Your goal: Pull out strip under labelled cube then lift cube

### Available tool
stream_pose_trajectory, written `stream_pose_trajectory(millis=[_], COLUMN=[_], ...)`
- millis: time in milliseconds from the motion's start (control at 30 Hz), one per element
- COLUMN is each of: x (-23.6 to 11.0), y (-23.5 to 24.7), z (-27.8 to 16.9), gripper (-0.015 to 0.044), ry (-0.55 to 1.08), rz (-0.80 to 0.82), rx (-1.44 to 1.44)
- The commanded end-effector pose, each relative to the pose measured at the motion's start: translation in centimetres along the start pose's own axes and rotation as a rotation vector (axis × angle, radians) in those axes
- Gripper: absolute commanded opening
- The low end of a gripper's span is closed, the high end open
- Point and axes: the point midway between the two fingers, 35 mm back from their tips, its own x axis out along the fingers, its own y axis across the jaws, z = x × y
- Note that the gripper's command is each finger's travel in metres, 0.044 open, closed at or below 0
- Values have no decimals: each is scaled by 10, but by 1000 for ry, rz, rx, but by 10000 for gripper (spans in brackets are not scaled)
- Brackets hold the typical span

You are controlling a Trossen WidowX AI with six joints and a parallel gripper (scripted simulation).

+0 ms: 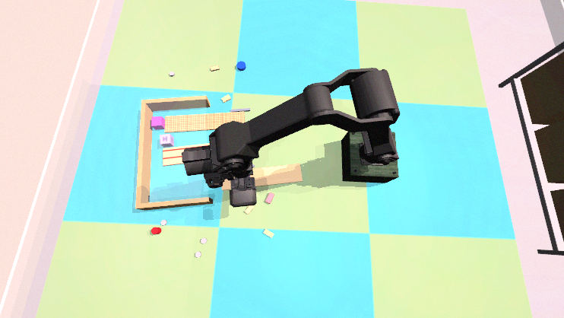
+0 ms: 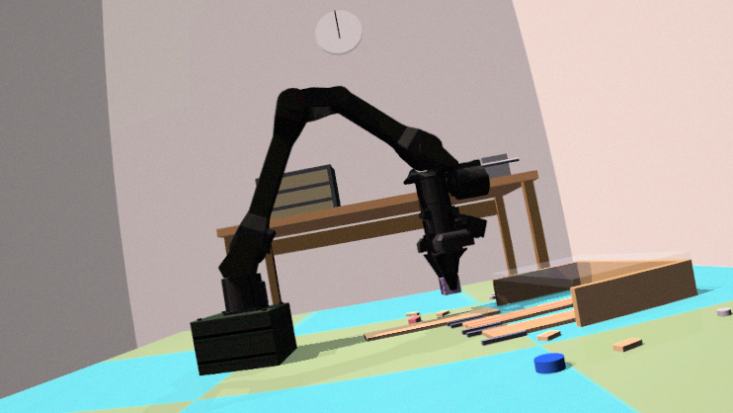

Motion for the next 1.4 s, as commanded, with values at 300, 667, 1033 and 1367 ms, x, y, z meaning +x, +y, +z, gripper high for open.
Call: stream_pose_trajectory(millis=[300,667,1033,1367], x=[1,-16,-35,-35], y=[-3,-3,-3,-3], z=[-45,-60,-60,-60], gripper=[0,0,0,0], ry=[10,11,11,11], rz=[-1,-2,-2,-2], rx=[1,0,0,0])
